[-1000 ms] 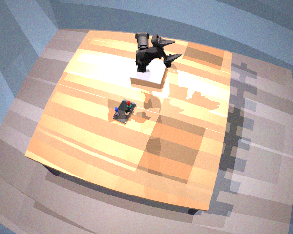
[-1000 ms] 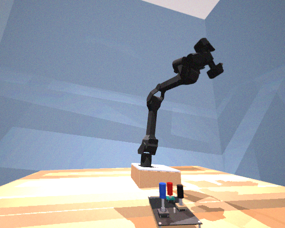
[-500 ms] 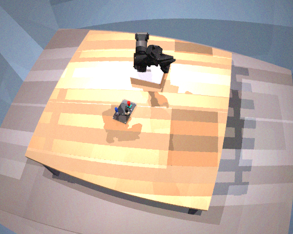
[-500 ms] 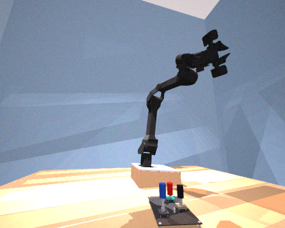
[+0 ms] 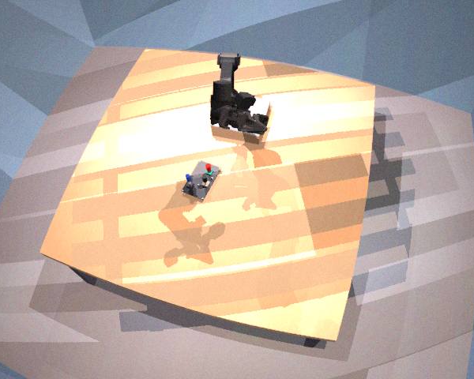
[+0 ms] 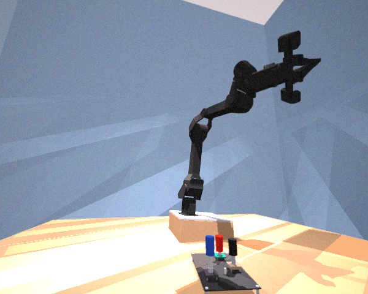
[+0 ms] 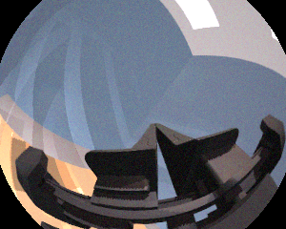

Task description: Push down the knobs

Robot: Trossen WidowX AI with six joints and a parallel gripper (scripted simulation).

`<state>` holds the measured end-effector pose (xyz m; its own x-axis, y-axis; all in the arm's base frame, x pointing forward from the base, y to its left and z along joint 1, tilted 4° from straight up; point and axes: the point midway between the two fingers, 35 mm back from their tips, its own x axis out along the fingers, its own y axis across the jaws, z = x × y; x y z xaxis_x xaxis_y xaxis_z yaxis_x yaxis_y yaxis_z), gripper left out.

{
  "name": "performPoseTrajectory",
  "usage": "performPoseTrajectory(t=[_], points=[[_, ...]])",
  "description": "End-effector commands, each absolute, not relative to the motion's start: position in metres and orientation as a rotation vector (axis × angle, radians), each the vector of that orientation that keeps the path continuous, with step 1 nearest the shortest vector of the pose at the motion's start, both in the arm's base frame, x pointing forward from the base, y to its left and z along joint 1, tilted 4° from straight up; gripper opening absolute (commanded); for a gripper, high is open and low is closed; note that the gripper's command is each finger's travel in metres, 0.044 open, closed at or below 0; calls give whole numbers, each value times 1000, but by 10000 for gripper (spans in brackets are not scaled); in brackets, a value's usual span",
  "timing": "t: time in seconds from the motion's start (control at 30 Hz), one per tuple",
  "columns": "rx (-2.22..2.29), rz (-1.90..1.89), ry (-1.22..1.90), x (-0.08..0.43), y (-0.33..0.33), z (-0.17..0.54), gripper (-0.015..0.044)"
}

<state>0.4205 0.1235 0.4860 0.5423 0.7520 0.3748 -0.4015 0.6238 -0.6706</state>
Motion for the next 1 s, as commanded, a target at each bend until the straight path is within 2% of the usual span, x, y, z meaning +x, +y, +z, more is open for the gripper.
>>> performPoseTrajectory(t=[0.0, 0.5, 0.97], points=[[-480, 696, -546, 442, 110, 459, 0], [-280, 565, -76, 480, 64, 363, 0], [-121, 410, 362, 475, 20, 263, 0]])
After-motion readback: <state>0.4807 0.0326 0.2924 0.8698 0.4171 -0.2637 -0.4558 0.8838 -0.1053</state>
